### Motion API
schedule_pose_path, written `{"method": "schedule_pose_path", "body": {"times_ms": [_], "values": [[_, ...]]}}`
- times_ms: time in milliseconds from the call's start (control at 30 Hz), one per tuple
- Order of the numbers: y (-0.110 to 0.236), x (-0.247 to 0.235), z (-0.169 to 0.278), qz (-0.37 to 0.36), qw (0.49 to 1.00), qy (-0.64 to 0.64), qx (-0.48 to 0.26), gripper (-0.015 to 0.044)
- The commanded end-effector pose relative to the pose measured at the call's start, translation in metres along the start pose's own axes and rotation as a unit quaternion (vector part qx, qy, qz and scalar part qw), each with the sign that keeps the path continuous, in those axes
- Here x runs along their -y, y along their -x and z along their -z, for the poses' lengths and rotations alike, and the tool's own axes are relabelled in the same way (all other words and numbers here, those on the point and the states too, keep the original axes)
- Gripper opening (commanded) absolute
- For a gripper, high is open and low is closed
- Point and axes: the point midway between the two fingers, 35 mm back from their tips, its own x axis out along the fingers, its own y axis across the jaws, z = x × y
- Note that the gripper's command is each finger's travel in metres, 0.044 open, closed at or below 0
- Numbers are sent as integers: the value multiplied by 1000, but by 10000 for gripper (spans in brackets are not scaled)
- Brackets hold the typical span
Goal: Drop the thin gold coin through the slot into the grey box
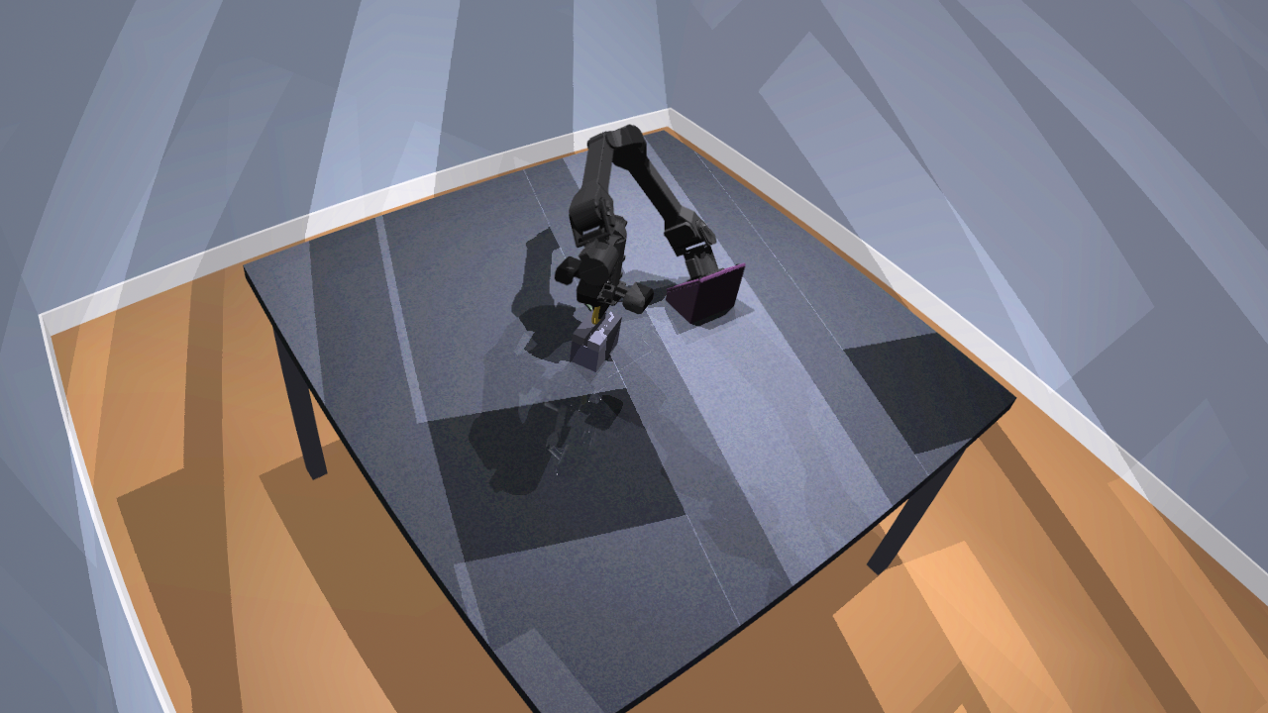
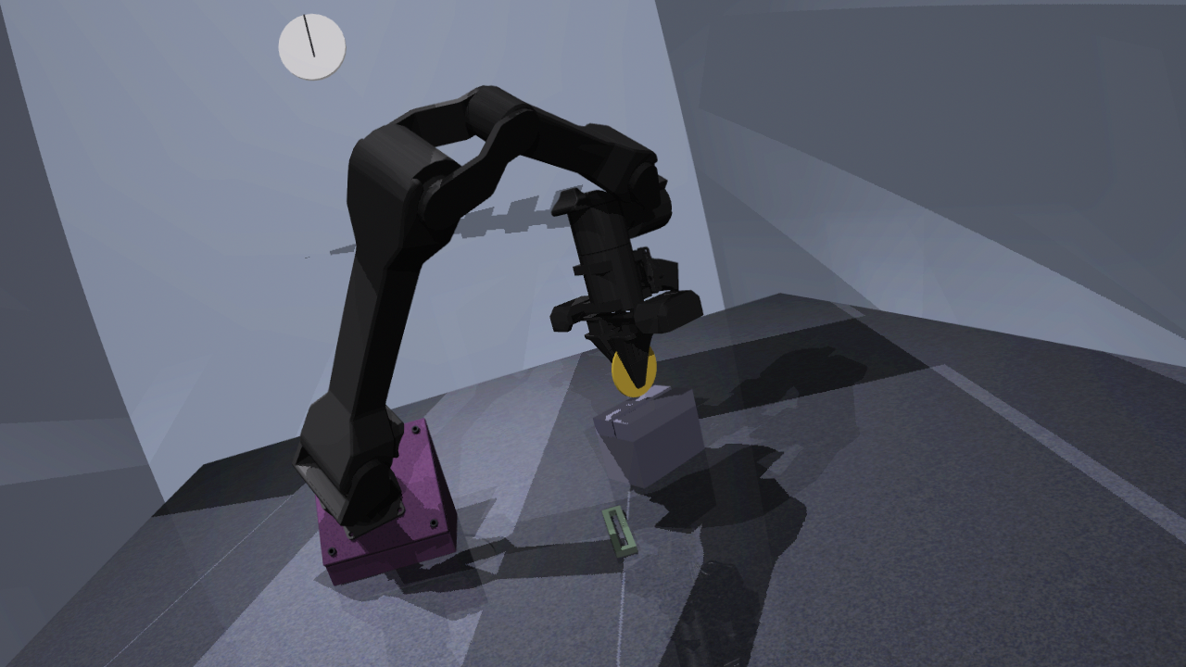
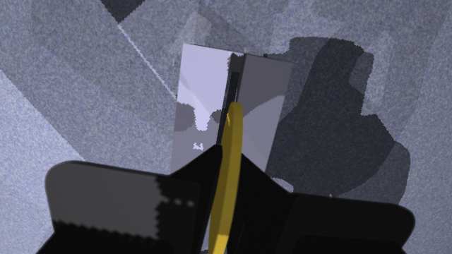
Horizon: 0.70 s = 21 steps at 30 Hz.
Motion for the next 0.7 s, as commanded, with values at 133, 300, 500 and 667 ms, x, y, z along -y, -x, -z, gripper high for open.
{"method": "schedule_pose_path", "body": {"times_ms": [133, 300, 500, 667], "values": [[-5, 1, 1, 1, 1000, 1, 0, 0], [-7, 1, 1, 1, 1000, 1, 0, 0], [-7, 0, 0, 0, 1000, 0, 0, 79], [-7, 0, 0, 0, 1000, 0, 0, 161]]}}
